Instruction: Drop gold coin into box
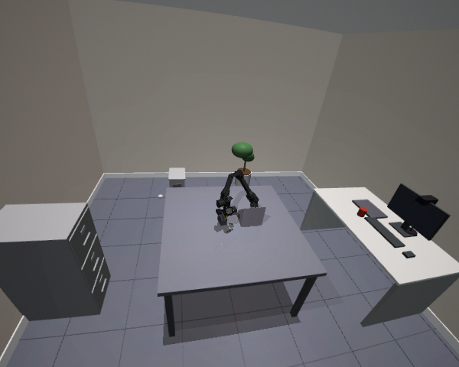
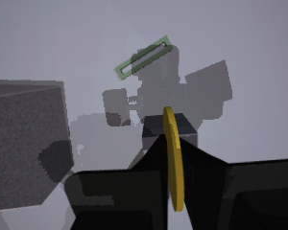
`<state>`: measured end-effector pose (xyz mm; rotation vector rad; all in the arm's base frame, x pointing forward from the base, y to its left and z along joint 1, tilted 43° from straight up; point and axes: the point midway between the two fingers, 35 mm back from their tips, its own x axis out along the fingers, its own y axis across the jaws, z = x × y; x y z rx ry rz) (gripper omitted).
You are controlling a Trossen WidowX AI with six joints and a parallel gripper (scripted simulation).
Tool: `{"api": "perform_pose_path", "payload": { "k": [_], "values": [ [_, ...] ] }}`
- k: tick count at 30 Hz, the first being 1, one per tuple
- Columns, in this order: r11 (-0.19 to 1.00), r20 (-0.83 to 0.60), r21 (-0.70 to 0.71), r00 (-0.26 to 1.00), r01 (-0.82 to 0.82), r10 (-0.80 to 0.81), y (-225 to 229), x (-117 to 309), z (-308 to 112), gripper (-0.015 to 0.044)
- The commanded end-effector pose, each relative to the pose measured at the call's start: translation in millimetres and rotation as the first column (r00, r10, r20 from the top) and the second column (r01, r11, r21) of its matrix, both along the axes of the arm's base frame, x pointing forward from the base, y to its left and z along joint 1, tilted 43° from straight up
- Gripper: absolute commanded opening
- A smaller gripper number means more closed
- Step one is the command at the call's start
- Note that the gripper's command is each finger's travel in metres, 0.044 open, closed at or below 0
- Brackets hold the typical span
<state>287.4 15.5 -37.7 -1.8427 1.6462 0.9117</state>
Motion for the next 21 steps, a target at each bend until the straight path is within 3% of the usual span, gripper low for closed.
{"api": "perform_pose_path", "payload": {
  "k": [1, 21],
  "values": [
    [1.0, 0.001, -0.006, 1.0, -0.005, 0.005, -7.9, 3.7, 8.4, 0.0],
    [1.0, -0.002, -0.029, 1.0, -0.012, 0.012, -43.9, 15.3, 40.2, 0.0]
  ]
}}
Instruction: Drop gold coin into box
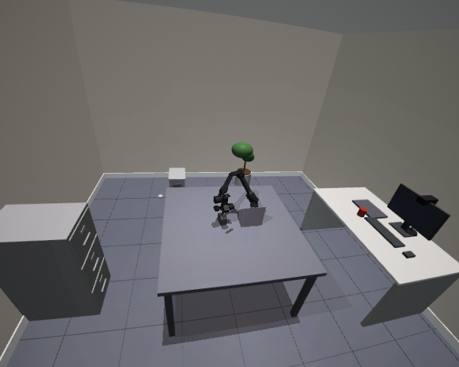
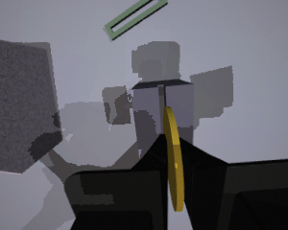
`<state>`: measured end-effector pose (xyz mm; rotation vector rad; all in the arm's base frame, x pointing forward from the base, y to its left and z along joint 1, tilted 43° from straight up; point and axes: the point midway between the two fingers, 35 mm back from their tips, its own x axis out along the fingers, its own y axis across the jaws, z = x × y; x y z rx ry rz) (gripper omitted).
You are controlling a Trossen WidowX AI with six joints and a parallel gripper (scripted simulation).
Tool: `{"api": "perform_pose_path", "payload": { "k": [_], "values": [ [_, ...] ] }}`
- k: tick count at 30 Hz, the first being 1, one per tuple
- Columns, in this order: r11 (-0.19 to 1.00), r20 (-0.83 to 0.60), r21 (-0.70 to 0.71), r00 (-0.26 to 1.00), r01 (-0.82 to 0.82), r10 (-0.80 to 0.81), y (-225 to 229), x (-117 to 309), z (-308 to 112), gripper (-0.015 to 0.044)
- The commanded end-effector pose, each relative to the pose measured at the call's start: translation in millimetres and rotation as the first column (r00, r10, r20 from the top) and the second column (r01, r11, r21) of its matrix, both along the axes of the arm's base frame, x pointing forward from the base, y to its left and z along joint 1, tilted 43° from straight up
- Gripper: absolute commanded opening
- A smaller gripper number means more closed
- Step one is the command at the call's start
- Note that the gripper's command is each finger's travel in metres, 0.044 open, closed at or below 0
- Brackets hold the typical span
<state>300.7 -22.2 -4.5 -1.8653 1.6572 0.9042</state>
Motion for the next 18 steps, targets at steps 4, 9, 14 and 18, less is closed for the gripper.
{"api": "perform_pose_path", "payload": {
  "k": [4, 9, 14, 18],
  "values": [
    [1.0, 0.001, -0.005, 1.0, -0.002, 0.002, -5.3, 1.5, 5.4, 0.0],
    [1.0, 0.001, -0.002, 1.0, 0.001, -0.001, -3.2, 0.8, 2.7, 0.0],
    [1.0, 0.001, -0.002, 1.0, 0.001, -0.001, -4.0, 1.0, 3.6, 0.0],
    [1.0, 0.0, -0.003, 1.0, 0.0, 0.0, -5.5, 2.2, 6.5, 0.0]
  ]
}}
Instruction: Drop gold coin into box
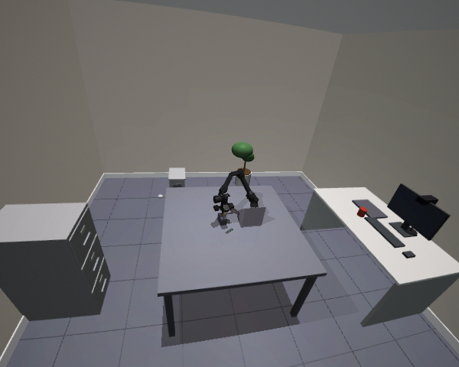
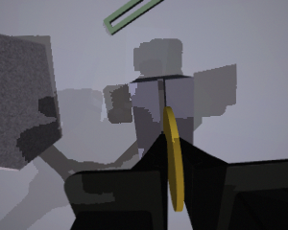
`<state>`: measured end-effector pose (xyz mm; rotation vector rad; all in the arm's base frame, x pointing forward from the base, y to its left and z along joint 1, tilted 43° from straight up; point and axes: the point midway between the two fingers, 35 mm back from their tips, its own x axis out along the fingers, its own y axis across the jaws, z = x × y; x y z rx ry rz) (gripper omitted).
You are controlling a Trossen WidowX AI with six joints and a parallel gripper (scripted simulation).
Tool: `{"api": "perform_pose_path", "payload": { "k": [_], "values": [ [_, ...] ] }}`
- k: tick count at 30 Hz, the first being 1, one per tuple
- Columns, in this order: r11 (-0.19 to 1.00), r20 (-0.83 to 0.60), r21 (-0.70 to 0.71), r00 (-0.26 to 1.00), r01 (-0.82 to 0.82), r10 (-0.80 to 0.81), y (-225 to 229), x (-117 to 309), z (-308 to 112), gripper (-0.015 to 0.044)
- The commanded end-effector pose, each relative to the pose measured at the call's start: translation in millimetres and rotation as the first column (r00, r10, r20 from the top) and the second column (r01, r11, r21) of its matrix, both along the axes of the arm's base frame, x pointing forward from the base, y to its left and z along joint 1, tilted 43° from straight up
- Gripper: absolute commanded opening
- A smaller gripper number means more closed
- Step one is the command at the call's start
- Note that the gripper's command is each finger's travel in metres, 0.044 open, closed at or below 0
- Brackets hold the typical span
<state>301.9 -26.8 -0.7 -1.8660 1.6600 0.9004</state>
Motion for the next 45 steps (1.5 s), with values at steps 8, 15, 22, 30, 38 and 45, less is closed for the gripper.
{"api": "perform_pose_path", "payload": {
  "k": [8, 15, 22, 30, 38, 45],
  "values": [
    [1.0, -0.004, 0.0, 1.0, -0.005, 0.005, -2.9, 3.1, 6.8, 0.0],
    [1.0, -0.005, 0.001, 1.0, -0.002, 0.002, -2.4, 1.5, 4.2, 0.0],
    [1.0, -0.005, 0.0, 1.0, -0.002, 0.002, -3.9, 1.2, 2.6, 0.0],
    [1.0, -0.009, 0.0, 1.0, -0.006, 0.006, -7.5, 0.1, -0.3, 0.0],
    [1.0, -0.009, 0.0, 1.0, -0.006, 0.006, -10.2, 0.4, -3.1, 0.0],
    [1.0, -0.007, 0.0, 1.0, -0.004, 0.004, -13.0, 1.6, -5.7, 0.0]
  ]
}}
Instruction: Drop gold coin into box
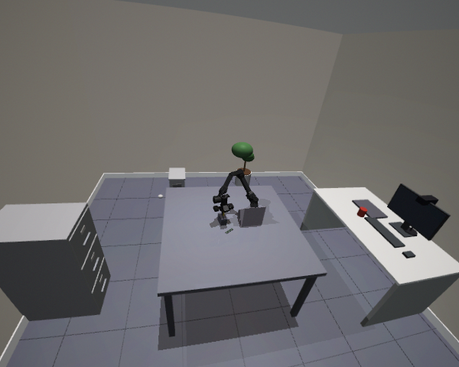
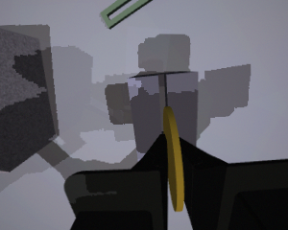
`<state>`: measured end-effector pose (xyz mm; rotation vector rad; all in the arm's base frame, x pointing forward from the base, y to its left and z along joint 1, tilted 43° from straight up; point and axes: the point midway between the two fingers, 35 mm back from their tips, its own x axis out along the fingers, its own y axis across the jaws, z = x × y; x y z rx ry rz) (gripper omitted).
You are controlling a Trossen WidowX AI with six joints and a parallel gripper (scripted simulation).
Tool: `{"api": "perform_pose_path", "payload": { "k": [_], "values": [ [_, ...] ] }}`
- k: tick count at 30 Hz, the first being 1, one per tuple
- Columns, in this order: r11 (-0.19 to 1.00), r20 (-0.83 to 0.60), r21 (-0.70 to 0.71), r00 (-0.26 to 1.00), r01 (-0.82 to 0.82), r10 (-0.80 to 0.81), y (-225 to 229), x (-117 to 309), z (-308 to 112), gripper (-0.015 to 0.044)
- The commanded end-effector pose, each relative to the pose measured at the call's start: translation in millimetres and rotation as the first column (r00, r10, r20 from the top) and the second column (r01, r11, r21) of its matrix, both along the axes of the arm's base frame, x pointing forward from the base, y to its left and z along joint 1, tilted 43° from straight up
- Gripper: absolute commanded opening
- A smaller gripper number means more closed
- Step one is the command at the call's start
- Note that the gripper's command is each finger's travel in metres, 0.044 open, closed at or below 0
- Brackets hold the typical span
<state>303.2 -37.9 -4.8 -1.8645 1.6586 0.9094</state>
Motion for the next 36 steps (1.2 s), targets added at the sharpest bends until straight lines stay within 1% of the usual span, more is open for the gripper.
{"api": "perform_pose_path", "payload": {
  "k": [1, 10, 16, 25, 35, 36],
  "values": [
    [1.0, -0.002, -0.004, 1.0, -0.002, 0.002, -2.3, 0.4, -2.0, 0.0],
    [1.0, -0.002, -0.005, 1.0, -0.002, 0.002, -5.6, 0.6, -5.6, 0.0],
    [1.0, 0.001, 0.0, 1.0, 0.001, -0.001, -3.8, 1.0, -3.9, 0.0157],
    [1.0, 0.001, 0.0, 1.0, 0.001, -0.001, -3.8, 1.0, -3.9, 0.0161],
    [1.0, -0.001, 0.0, 1.0, 0.0, 0.0, 10.4, -0.2, 11.3, 0.0423],
    [1.0, -0.003, -0.001, 1.0, -0.001, 0.001, 16.7, -1.2, 18.1, 0.044]
  ]
}}
